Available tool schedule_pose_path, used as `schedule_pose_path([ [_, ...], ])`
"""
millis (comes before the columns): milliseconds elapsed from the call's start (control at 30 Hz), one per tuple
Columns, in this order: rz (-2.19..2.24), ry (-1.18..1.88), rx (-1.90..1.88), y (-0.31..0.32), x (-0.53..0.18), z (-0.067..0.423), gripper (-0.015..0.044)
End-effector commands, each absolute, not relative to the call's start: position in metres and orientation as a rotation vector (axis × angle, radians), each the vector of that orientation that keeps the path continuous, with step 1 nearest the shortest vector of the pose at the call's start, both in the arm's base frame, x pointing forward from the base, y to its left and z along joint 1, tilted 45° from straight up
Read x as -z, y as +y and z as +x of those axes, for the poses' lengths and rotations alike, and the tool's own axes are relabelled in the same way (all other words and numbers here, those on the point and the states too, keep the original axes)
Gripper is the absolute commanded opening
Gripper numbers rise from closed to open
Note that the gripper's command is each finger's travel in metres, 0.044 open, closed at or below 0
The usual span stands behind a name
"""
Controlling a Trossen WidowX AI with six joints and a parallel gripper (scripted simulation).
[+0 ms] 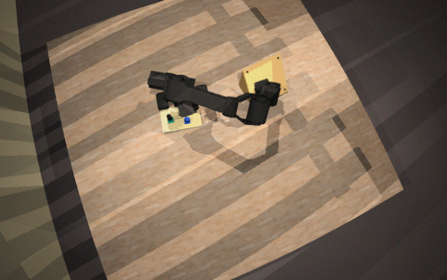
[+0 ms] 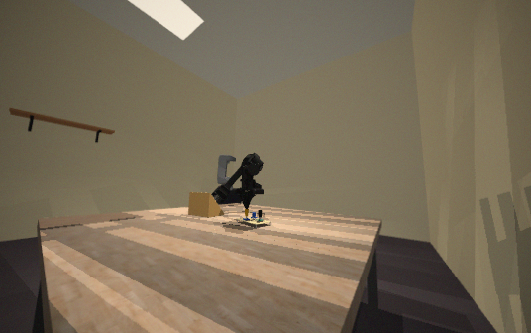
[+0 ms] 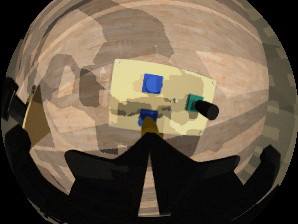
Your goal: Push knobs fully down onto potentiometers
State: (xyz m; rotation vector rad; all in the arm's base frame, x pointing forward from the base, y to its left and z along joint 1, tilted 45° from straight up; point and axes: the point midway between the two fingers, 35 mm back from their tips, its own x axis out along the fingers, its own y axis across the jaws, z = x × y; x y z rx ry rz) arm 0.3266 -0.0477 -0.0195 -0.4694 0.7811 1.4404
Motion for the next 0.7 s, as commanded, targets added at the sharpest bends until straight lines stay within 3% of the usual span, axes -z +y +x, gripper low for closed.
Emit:
schedule_pose_path([
  [0, -0.47, 0.776, -1.461, -0.0378, 0.0266, 0.3282, 0.0],
  [667, -0.47, 0.776, -1.461, -0.0355, 0.0288, 0.328, 0.0],
])
